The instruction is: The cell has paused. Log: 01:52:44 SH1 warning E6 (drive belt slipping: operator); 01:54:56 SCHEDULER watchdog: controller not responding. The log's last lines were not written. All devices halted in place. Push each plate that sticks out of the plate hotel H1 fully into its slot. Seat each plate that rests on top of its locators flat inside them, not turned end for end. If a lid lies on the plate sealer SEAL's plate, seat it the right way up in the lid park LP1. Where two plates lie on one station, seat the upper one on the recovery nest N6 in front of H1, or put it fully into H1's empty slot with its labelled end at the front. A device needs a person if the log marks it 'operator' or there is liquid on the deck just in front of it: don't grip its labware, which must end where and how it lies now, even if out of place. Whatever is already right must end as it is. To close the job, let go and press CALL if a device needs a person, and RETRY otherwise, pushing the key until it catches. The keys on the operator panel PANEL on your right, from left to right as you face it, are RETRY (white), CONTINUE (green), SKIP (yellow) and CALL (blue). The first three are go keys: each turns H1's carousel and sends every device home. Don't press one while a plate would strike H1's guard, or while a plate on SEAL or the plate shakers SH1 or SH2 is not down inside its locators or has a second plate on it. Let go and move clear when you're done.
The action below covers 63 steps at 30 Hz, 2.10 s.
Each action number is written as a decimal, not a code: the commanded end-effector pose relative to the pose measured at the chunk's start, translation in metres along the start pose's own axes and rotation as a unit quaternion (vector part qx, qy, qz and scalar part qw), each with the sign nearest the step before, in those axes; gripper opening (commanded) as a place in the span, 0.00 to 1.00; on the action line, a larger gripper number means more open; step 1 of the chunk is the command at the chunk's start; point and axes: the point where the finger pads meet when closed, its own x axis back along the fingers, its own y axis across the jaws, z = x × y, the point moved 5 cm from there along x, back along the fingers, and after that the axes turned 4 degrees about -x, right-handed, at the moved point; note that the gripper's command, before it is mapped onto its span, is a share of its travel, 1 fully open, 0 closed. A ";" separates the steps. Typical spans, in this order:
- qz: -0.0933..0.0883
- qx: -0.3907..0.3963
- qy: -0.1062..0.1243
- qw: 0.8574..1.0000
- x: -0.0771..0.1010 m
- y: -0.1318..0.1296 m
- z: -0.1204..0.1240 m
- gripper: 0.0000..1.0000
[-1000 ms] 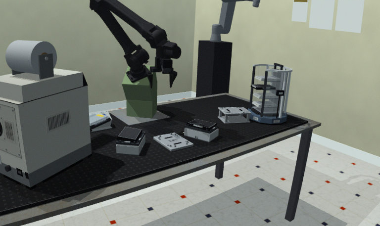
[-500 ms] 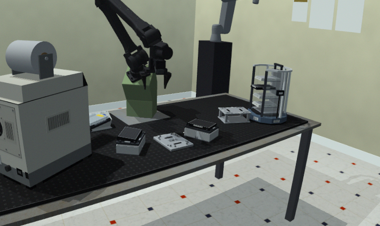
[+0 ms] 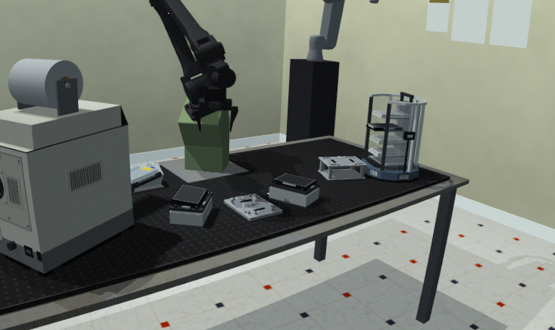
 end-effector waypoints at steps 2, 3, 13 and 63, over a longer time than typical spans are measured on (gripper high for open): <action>-0.009 -0.049 -0.030 0.998 0.015 -0.009 -0.031 1.00; -0.009 -0.039 -0.034 0.999 0.017 -0.013 -0.033 1.00; -0.004 -0.035 -0.030 0.999 0.014 -0.039 -0.048 1.00; 0.007 -0.174 -0.024 0.984 0.012 -0.188 -0.088 1.00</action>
